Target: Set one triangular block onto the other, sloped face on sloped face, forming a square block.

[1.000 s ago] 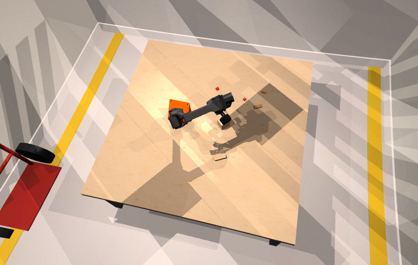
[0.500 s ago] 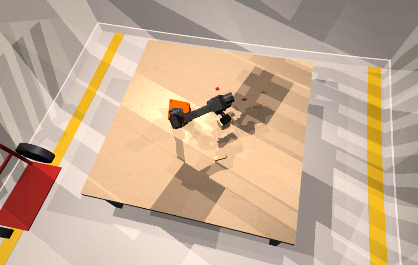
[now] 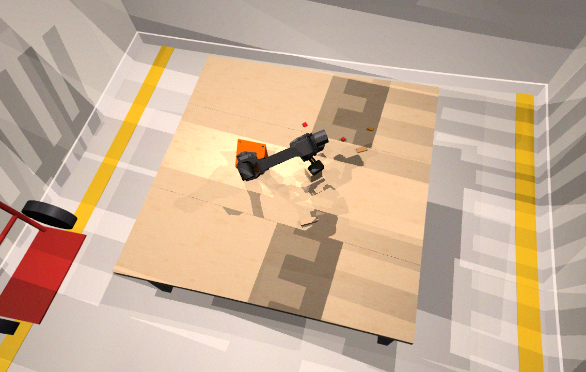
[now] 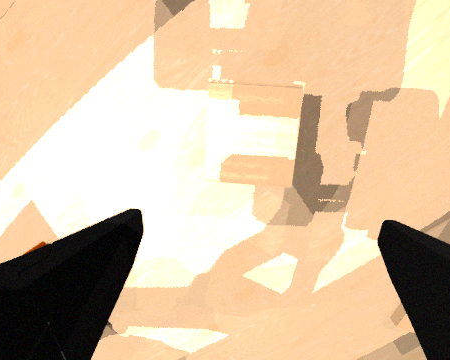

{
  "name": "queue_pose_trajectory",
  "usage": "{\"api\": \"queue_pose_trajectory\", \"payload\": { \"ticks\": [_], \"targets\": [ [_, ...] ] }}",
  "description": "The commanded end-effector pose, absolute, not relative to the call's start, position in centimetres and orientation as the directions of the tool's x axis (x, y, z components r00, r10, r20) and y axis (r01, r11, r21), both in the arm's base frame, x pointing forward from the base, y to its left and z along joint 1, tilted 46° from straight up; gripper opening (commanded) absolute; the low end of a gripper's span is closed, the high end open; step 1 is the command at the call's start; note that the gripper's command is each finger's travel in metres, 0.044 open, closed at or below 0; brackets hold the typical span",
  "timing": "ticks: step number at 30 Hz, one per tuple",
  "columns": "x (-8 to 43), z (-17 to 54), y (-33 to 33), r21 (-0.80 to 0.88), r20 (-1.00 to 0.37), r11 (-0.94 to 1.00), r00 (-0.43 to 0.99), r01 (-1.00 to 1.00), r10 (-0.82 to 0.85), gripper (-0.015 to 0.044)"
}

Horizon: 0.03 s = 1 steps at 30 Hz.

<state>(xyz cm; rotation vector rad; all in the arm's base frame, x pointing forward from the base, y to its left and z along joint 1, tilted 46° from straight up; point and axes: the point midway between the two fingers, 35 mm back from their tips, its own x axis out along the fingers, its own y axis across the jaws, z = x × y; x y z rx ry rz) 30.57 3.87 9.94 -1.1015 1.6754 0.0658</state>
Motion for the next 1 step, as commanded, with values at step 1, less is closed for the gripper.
{"api": "queue_pose_trajectory", "payload": {
  "ticks": [1],
  "targets": [
    [30.56, 9.89, 3.9, -0.458, -0.783, 0.567, 0.008, -0.685, -0.622, 0.044]
  ]
}}
